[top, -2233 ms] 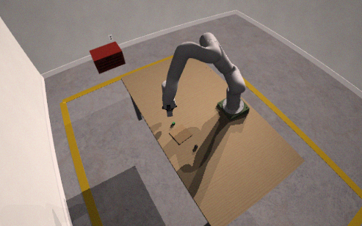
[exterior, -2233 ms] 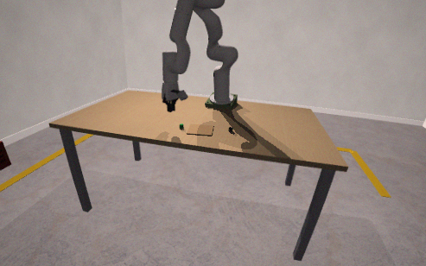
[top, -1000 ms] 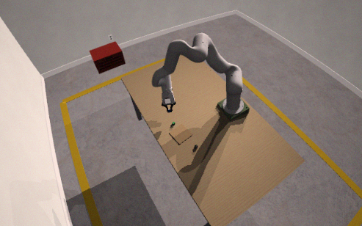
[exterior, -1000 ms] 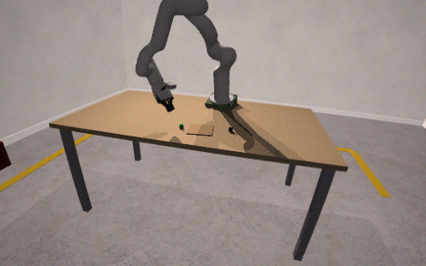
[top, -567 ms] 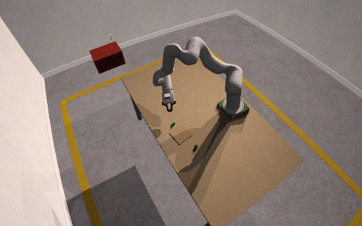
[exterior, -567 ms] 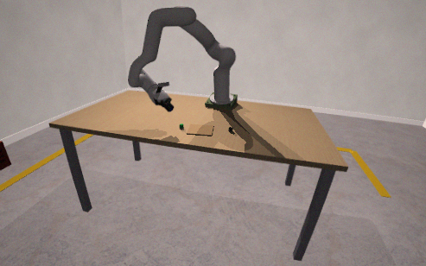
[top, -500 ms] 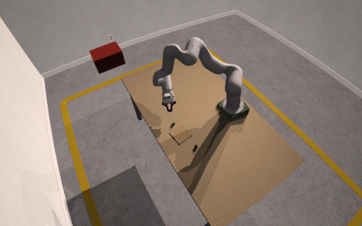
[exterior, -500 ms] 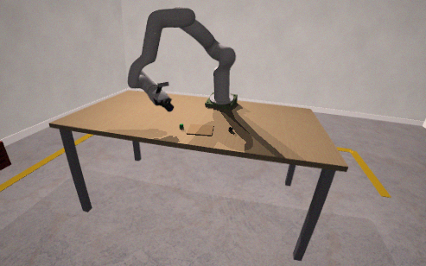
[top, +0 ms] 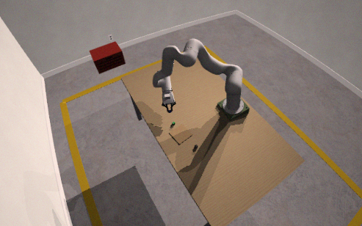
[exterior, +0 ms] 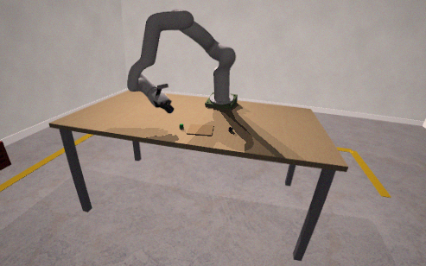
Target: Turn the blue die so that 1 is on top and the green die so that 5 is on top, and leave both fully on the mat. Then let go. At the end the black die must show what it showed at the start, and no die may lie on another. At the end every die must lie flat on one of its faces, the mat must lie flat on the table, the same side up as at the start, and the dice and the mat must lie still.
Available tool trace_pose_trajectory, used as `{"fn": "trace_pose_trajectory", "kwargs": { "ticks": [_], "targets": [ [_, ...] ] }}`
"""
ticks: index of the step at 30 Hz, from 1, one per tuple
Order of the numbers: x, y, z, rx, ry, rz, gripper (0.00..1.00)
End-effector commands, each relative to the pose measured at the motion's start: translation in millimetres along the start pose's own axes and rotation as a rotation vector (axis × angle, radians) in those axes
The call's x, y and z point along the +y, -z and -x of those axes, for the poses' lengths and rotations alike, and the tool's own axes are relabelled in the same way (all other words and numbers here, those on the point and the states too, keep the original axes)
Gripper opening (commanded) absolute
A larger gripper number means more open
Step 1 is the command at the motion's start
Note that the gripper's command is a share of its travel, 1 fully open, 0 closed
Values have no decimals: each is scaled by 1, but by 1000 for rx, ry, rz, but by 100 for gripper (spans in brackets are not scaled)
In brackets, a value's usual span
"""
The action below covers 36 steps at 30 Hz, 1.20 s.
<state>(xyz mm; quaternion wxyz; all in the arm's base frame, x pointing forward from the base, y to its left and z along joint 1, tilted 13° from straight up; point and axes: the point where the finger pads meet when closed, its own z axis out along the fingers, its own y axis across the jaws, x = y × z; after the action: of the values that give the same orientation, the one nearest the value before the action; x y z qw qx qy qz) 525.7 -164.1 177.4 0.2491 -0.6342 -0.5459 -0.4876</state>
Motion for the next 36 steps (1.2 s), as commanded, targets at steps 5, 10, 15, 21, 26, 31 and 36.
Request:
{"fn": "trace_pose_trajectory", "kwargs": {
  "ticks": [5,10,15,21,26,31,36],
  "targets": [
    [1,-11,21,0,2,1,15],
    [1,-21,38,0,2,1,15],
    [1,-25,47,0,2,1,15],
    [1,-31,57,0,2,1,15],
    [1,-32,58,0,2,1,15],
    [1,-32,58,0,2,1,15],
    [1,-32,58,0,2,1,15]
  ]
}}
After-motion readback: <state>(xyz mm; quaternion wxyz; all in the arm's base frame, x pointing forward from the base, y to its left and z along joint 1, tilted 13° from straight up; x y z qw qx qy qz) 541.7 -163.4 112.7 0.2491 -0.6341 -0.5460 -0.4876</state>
